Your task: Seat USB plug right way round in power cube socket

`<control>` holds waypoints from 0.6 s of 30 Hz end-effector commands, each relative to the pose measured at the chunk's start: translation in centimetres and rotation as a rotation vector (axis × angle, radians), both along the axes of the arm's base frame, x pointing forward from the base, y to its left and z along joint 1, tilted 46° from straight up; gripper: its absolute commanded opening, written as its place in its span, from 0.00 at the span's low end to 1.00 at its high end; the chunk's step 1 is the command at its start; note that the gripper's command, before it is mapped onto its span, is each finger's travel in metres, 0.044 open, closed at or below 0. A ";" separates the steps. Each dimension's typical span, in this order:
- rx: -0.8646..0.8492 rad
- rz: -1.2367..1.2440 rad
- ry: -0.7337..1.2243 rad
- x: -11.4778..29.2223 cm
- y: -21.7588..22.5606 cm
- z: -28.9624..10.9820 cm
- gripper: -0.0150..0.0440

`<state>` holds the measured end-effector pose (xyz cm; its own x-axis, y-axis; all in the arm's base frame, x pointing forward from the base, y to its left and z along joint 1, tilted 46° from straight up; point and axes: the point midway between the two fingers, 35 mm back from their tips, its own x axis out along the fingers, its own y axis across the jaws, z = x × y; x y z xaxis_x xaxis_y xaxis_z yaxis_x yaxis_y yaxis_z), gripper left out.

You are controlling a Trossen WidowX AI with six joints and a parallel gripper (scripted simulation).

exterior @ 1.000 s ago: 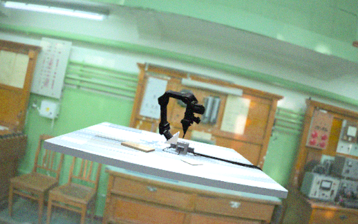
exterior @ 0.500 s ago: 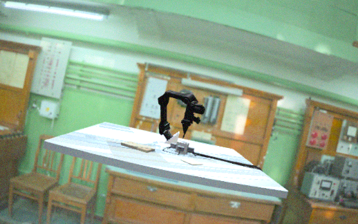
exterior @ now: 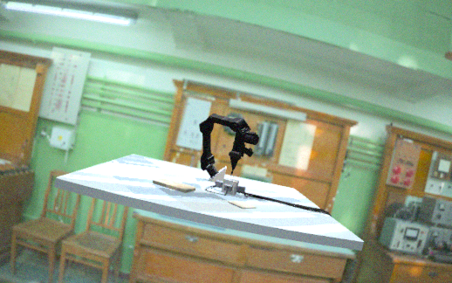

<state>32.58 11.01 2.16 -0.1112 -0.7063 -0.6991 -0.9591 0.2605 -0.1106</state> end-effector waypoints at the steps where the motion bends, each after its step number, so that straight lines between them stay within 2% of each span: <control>1: -0.001 -0.004 -0.005 0.0 0.0 -0.1 0.25; 18: -0.001 -0.008 -0.009 0.0 0.0 -0.4 0.25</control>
